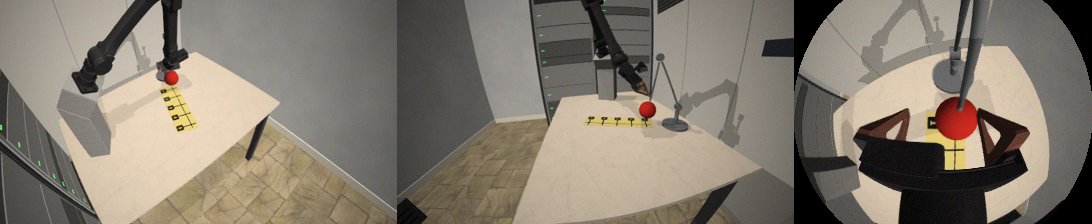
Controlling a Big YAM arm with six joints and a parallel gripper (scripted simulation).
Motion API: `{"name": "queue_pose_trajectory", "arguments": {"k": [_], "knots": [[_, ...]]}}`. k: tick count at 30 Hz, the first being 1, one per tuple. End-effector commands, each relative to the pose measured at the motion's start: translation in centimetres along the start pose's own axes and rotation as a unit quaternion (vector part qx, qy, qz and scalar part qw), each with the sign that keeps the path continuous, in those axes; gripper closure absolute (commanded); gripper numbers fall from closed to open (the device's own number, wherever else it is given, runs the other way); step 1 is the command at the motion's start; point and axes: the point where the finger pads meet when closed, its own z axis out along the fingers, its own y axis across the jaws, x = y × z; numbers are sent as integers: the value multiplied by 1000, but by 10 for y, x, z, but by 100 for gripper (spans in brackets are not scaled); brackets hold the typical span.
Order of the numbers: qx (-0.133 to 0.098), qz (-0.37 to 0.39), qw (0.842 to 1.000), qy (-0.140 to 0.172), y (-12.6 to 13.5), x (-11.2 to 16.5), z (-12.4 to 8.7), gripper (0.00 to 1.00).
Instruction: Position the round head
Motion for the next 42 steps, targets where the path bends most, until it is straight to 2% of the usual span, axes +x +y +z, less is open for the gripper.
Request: {"name": "queue_pose_trajectory", "arguments": {"k": [1, 7, 42], "knots": [[13, -7, 1000, -14, -17, -19, 10, 0], [20, -9, 1000, -20, -27, -26, 17, 0], [20, -9, 1000, -20, -30, -32, 21, 0]]}}
